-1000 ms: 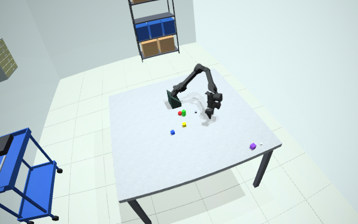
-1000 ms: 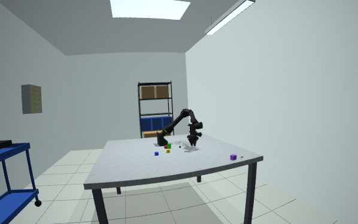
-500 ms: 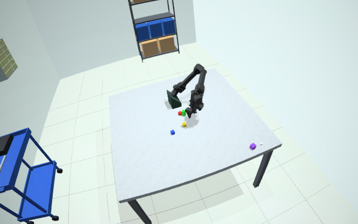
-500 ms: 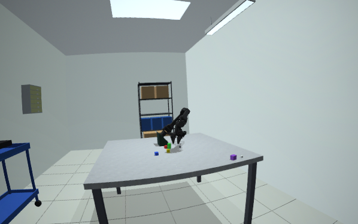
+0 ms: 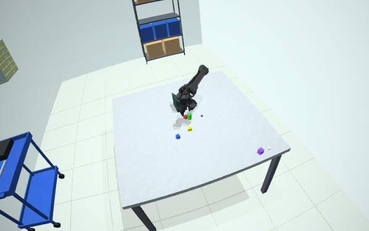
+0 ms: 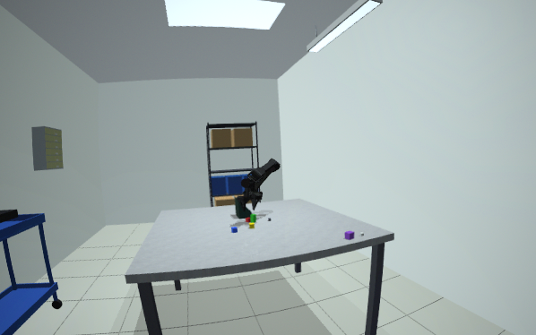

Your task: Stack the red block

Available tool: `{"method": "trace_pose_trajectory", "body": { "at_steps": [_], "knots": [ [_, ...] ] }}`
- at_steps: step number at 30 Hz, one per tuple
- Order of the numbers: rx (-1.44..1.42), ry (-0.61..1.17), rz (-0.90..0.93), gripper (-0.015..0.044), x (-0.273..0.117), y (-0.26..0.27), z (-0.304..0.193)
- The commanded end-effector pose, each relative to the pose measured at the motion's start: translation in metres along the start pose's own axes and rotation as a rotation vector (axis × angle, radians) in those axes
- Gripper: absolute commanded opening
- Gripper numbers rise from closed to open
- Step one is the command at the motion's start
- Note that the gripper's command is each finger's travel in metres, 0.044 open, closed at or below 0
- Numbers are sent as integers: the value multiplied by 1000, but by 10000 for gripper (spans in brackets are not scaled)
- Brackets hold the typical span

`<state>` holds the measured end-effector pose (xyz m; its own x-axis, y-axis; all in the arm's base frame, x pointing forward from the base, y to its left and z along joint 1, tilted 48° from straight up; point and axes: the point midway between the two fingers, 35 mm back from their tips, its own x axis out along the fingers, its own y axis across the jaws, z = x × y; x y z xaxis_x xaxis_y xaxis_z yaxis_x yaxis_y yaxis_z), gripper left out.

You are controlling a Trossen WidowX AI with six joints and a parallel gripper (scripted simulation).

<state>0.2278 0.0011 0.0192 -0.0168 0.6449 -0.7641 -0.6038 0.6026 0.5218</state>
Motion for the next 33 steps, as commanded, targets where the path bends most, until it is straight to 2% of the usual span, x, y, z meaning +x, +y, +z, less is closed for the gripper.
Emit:
{"method": "trace_pose_trajectory", "body": {
  "at_steps": [1,11,19,33],
  "knots": [
    [38,-34,87,440,1,16,-29],
    [47,-53,113,440,0,22,-37],
    [47,-54,114,440,39,26,-35],
    [47,-54,114,440,48,26,-33]
  ]
}}
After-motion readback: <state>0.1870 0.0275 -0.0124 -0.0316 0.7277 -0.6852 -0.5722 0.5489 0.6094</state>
